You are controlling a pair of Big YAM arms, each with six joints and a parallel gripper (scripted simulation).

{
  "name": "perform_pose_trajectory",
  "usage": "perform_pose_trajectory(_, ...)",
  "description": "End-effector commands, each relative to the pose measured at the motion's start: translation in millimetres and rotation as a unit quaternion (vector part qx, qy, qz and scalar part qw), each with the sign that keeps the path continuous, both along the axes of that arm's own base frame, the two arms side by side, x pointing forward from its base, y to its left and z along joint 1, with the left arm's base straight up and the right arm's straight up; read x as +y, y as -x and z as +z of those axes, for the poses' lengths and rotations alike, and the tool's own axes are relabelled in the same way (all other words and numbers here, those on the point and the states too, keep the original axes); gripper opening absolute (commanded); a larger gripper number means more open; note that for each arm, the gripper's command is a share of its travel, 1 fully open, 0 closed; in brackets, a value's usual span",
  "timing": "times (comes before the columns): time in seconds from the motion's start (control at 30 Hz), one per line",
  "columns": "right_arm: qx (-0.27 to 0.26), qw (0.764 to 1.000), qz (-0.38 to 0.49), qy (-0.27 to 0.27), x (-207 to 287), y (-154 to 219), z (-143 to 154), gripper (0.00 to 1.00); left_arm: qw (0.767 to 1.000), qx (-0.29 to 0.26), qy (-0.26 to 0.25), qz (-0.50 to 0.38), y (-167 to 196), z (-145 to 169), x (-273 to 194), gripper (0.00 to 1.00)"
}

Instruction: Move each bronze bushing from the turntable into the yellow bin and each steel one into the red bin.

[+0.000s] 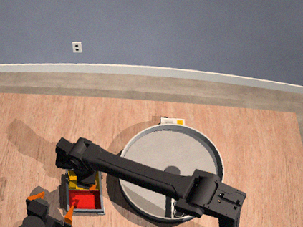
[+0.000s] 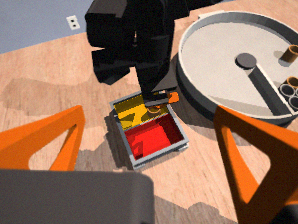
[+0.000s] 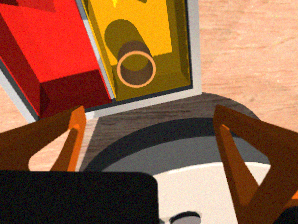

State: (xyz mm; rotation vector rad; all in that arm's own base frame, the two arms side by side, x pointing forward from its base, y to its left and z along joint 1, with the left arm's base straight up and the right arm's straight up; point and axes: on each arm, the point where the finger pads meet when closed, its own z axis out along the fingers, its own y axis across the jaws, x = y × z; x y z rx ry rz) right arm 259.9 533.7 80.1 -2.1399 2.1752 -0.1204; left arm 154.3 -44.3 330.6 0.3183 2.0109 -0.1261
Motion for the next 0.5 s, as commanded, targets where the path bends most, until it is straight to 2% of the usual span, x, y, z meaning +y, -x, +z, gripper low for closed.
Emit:
perform_pose_trajectory(0.0,-0.014,0.998,-0.042,-0.041,-6.6,-9.1,21.1,1.0,0.999,-0.024,0.026,0.007,7.2,29.6,6.1,1.0)
perform_pose_trajectory(0.03,-0.016,0.997,-0.056,-0.05,-17.2,-7.4,23.4,1.0,0.999,-0.024,0.026,0.007,7.2,29.7,6.2,1.0)
perform_pose_trajectory(0.1,-0.021,0.993,-0.087,-0.071,-42.4,-3.9,27.3,1.0,1.0,0.005,0.005,-0.006,-5.7,0.4,-5.8,1.0)
perform_pose_trajectory(0.27,-0.034,0.978,-0.164,-0.126,-111.8,6.5,41.5,1.0,0.995,-0.033,0.023,-0.091,-29.9,7.6,-57.0,1.0)
perform_pose_trajectory(0.47,-0.052,0.946,-0.254,-0.193,-203.6,20.9,59.8,1.0,0.965,-0.075,0.064,-0.243,-33.0,5.5,-150.1,1.0)
